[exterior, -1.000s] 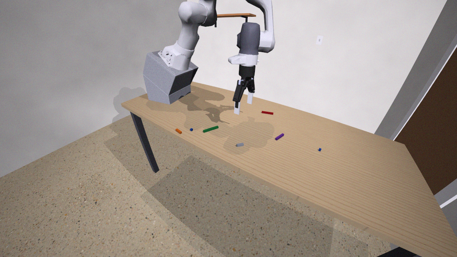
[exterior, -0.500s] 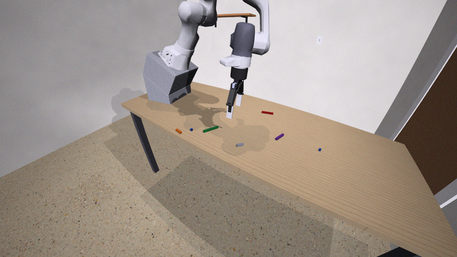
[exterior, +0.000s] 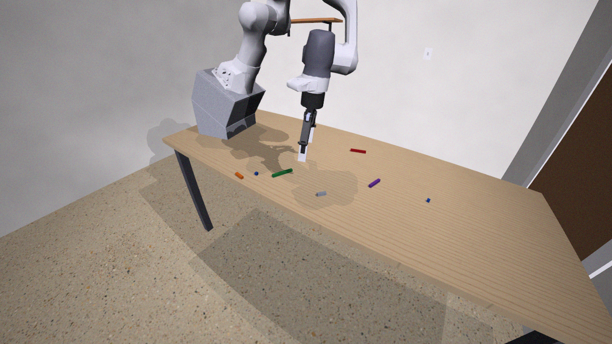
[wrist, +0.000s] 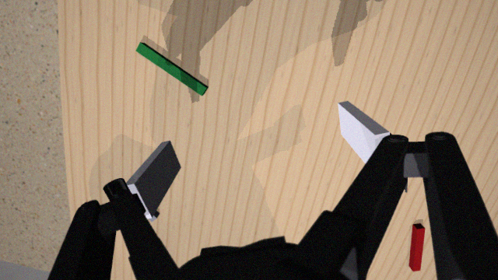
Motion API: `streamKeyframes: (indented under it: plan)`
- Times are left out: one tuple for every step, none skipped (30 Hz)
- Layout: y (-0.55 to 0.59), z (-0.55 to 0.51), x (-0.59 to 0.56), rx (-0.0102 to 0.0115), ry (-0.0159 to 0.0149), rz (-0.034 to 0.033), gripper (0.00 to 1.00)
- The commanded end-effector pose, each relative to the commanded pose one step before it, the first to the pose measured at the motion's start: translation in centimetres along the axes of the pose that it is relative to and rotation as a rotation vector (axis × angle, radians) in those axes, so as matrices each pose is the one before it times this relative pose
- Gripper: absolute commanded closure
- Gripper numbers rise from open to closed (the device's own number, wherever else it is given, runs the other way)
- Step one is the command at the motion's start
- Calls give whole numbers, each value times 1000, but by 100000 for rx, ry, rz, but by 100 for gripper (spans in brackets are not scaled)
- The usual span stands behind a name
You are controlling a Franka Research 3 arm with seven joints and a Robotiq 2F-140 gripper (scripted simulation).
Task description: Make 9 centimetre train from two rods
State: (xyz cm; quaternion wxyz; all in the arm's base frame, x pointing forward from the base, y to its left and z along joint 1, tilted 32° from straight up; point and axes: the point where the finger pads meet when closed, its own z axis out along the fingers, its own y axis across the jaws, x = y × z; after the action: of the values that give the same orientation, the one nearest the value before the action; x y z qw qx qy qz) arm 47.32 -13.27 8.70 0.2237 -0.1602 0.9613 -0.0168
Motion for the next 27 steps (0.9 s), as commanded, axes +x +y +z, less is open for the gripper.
streamKeyframes:
  plan:
    - [-19,193,579,-1082,-5379,-15832,0]
    - [-82,2,174,-55,23,-1083,0]
    - [-79,1,172,-53,21,-1066,0]
    - [-75,1,169,-52,18,-1048,0]
    - [-72,0,168,-50,16,-1033,0]
    - [-68,0,166,-48,14,-1020,0]
    - [0,0,0,0,0,0,0]
    - [0,0,0,0,0,0,0]
    - [-187,-3,472,-131,28,-2897,0]
    - [-67,-2,187,-49,7,-1137,0]
    - [-58,-2,167,-42,4,-1014,0]
    - [-51,-3,155,-38,2,-937,0]
    - [-48,-3,151,-36,1,-910,0]
    - [-46,-3,151,-35,-1,-911,0]
    - [-45,-4,153,-34,-2,-925,0]
    - [-44,-4,156,-33,-3,-939,0]
    - [-43,-4,158,-32,-5,-948,0]
    - [-41,-5,159,-31,-6,-955,0]
    - [-39,-5,159,-30,-8,-955,0]
    - [-38,-5,159,-28,-9,-955,0]
    - [-36,-6,159,-27,-10,-953,0]
    - [-34,-6,159,-25,-11,-951,0]
    - [-32,-7,159,-24,-12,-949,0]
    - [0,0,0,0,0,0,0]
    - [0,0,0,0,0,0,0]
    - [-87,-21,462,-61,-42,-2765,0]
    - [-28,-9,181,-20,-19,-1083,0]
